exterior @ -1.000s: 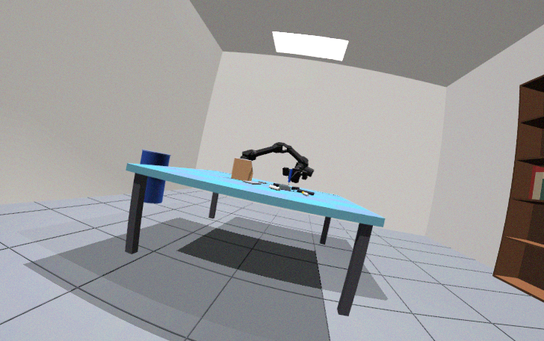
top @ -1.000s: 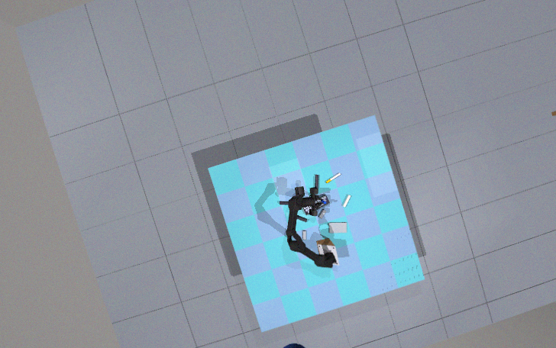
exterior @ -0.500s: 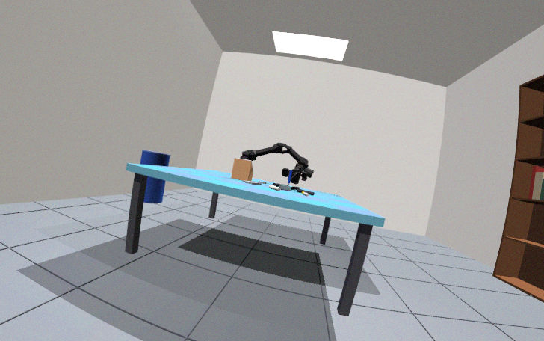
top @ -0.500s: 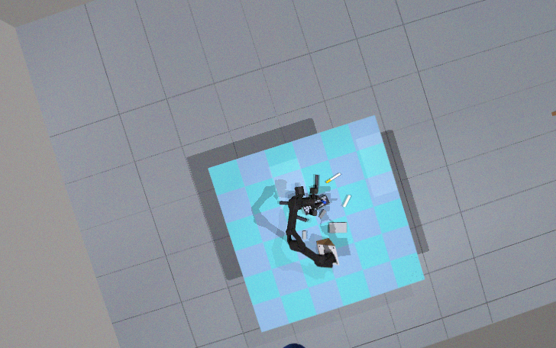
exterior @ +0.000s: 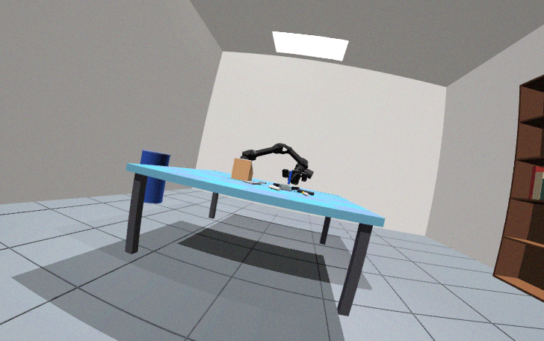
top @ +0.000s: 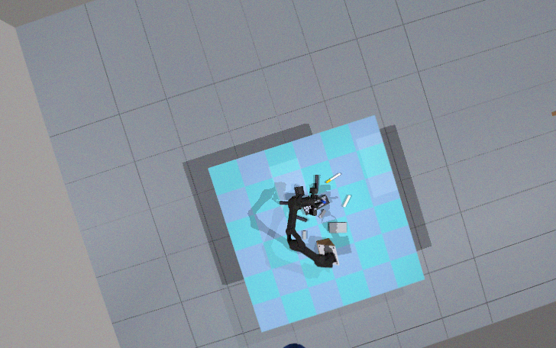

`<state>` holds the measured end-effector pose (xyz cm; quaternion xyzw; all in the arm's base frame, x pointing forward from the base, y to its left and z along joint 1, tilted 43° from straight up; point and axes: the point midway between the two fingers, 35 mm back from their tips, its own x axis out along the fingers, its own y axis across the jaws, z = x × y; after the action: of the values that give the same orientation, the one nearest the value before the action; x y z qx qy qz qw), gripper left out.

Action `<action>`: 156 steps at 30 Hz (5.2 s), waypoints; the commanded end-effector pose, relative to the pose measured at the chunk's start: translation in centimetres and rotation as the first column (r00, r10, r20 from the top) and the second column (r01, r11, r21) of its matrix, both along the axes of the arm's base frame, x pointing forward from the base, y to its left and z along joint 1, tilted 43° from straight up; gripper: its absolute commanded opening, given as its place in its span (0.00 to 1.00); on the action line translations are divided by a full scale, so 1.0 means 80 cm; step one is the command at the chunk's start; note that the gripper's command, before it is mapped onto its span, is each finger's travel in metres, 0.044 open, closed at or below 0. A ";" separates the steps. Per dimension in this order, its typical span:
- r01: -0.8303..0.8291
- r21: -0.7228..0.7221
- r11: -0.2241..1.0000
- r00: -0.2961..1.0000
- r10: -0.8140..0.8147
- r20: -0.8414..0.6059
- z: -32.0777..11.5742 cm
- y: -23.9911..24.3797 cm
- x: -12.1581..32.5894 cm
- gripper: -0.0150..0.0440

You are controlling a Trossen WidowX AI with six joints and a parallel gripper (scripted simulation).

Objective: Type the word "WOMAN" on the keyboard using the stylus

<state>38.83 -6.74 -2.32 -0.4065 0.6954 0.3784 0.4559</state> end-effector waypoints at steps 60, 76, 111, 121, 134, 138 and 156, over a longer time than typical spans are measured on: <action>0.005 0.003 1.000 1.000 -0.006 0.003 0.027 0.005 -0.005 0.39; 0.005 0.003 1.000 1.000 -0.005 0.003 0.021 0.011 -0.004 0.39; 0.005 0.003 1.000 1.000 -0.005 0.003 0.013 0.019 -0.002 0.39; 0.006 0.001 1.000 1.000 -0.006 0.002 0.045 -0.011 -0.011 0.39; 0.015 0.004 1.000 1.000 -0.015 0.008 0.044 -0.010 -0.010 0.32; 0.014 0.004 1.000 1.000 -0.014 0.007 0.051 -0.002 -0.015 0.25; 0.005 0.005 1.000 1.000 -0.005 0.000 0.104 0.061 -0.069 0.25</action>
<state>33.75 -1.96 5.90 -0.4084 0.6923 0.3801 0.4578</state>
